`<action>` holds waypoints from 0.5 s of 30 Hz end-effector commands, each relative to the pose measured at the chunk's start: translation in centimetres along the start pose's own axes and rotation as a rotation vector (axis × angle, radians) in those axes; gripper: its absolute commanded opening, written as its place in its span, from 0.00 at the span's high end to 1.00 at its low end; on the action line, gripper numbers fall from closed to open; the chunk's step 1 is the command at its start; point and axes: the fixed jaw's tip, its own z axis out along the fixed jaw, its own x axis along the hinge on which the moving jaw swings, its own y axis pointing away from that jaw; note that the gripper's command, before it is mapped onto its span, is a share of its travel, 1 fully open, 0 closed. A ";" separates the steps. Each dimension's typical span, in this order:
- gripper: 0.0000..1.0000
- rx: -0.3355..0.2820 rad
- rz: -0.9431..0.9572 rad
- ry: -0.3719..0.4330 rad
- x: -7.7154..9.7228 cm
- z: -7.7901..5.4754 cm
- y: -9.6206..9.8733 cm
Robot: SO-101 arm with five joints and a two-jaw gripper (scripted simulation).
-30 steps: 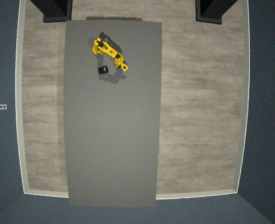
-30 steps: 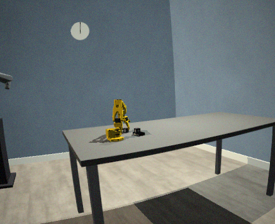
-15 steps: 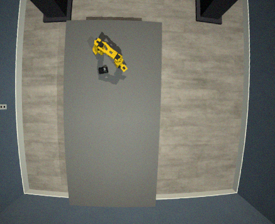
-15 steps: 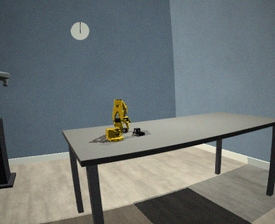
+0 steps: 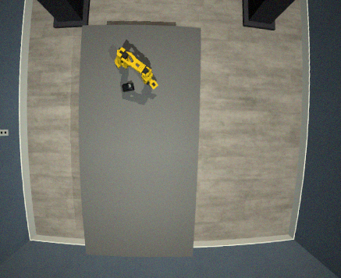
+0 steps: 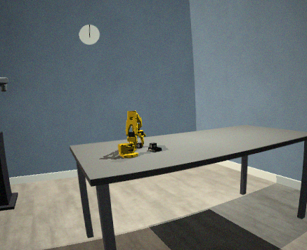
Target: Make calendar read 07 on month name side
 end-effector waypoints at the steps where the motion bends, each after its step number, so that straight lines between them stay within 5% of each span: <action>1: 0.84 -0.013 0.002 -0.047 -0.6 -0.8 -0.1; 15: 1.00 -0.013 0.002 -0.047 -0.6 -0.8 -0.1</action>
